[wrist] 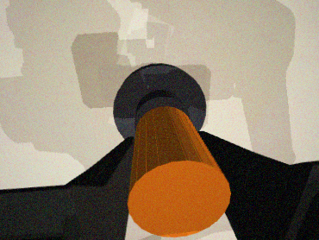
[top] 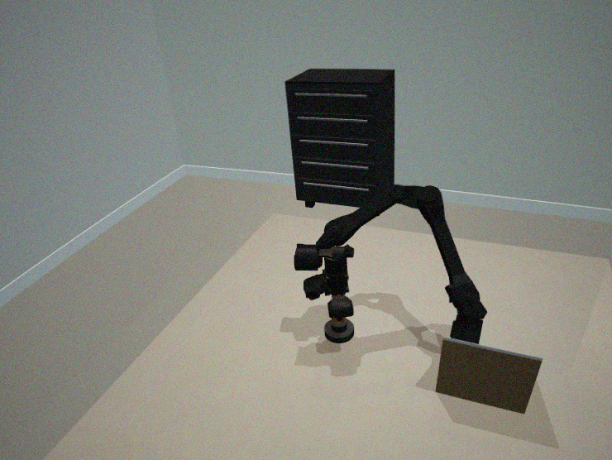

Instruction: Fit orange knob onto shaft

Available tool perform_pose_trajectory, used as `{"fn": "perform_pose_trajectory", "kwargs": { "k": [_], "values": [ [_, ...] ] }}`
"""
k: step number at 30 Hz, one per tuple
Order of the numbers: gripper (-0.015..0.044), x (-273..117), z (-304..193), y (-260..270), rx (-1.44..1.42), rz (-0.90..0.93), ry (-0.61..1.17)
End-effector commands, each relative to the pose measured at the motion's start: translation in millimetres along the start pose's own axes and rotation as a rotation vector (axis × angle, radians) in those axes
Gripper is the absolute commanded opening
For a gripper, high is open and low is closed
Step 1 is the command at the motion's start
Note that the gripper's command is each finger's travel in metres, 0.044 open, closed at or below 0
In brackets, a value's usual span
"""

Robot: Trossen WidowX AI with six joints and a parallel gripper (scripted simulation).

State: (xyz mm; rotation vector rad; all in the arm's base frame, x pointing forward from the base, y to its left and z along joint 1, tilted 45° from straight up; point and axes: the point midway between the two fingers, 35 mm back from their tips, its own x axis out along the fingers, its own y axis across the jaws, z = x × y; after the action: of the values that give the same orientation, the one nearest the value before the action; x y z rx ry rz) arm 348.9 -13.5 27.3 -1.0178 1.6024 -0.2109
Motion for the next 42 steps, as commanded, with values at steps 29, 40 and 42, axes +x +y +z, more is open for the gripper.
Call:
{"fn": "perform_pose_trajectory", "kwargs": {
  "k": [29,40,42],
  "values": [
    [0.0000,13.0,-0.5,0.1,0.066,-0.002,0.000],
    [0.0000,13.9,-0.1,0.0,0.050,0.000,-0.001],
    [0.0000,13.9,-0.1,0.0,0.050,0.000,-0.001]
  ]
}}
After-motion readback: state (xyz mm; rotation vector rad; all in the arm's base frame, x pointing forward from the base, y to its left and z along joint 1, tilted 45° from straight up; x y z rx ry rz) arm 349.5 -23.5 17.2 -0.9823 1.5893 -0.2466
